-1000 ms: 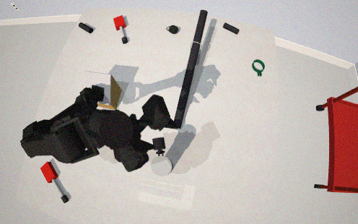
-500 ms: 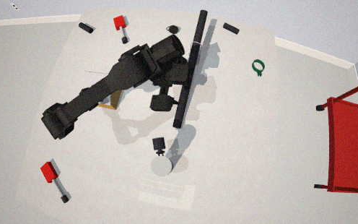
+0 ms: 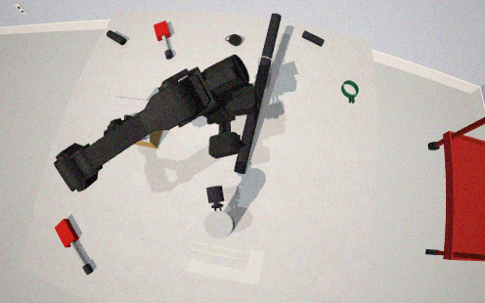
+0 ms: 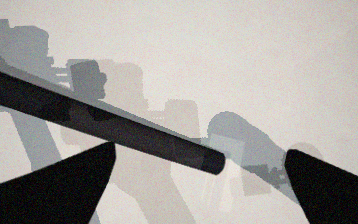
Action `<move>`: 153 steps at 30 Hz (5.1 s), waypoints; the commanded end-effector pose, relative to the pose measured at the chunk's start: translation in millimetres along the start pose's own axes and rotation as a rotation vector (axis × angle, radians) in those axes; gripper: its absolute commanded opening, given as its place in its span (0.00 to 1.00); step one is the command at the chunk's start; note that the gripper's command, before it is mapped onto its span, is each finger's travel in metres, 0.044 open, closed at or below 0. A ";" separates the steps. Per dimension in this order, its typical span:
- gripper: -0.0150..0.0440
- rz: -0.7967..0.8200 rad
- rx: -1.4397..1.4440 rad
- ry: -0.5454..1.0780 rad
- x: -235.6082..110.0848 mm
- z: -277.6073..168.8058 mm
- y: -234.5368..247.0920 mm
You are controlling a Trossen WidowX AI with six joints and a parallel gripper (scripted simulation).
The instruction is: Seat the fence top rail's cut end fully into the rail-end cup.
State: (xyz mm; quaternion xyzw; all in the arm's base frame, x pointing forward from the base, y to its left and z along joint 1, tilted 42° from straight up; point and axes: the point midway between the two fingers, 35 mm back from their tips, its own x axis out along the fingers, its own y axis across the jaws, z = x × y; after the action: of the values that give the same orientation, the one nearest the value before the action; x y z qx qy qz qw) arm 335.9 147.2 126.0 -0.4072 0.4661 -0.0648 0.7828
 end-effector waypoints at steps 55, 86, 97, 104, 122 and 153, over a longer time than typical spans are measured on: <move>1.00 0.097 -1.685 -0.126 0.8 -111.2 -138.8; 1.00 0.095 -1.685 -0.125 45.1 -112.2 -133.4; 1.00 0.093 -1.685 -0.124 62.7 -112.9 -131.1; 1.00 0.092 -1.685 -0.124 73.8 -114.1 -129.8; 0.42 0.091 -1.685 -0.123 76.1 -114.5 -129.5; 0.25 0.020 -1.519 -0.043 84.6 -98.9 -128.1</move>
State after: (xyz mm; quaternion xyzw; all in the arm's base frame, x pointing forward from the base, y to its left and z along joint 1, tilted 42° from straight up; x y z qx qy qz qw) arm 339.0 -36.5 137.2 -0.8330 0.3667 0.2953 0.2906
